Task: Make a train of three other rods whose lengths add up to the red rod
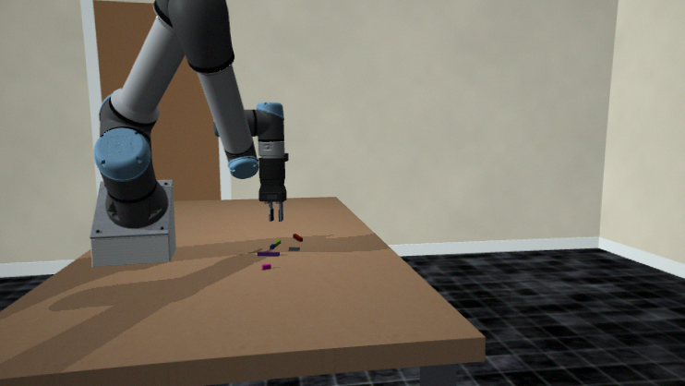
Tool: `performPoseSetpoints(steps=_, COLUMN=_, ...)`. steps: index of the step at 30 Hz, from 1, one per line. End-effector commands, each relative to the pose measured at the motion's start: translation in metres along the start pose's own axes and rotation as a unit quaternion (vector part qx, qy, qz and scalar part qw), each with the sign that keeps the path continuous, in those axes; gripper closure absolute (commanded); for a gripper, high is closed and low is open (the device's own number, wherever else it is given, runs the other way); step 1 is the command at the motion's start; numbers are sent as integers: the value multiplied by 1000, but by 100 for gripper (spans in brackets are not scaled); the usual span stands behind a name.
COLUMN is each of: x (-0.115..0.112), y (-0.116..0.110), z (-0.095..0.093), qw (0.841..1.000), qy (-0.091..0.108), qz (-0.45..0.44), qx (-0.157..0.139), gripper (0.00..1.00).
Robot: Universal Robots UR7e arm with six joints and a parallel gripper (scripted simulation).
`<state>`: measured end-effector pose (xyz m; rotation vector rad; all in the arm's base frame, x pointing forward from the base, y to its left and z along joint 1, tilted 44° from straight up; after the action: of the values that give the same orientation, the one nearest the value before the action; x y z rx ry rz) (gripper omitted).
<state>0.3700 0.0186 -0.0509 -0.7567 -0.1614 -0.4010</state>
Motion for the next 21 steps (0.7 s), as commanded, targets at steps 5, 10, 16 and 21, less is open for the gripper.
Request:
performPoseSetpoints(steps=5, x=0, y=0, z=14, qw=1000, qy=2, qz=0, qx=-1, gripper=46)
performPoseSetpoints(steps=10, x=0, y=0, z=16, qw=1000, qy=2, qz=0, qx=-1, gripper=46)
performPoseSetpoints(steps=16, x=0, y=0, z=16, qw=1000, qy=2, qz=0, qx=-1, gripper=0)
performPoseSetpoints(steps=21, x=0, y=0, z=16, qw=1000, qy=2, qz=0, qx=-1, gripper=0)
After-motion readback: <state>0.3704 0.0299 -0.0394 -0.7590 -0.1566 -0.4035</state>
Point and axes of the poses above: the point where the finger pads meet when closed, its own z axis back along the fingers, its own x axis across the jaws, y = z × x, the point moved 3 cm from there along z, back along the fingers, and after that the axes turned 1 degree about -z, right-handed, at the moved point
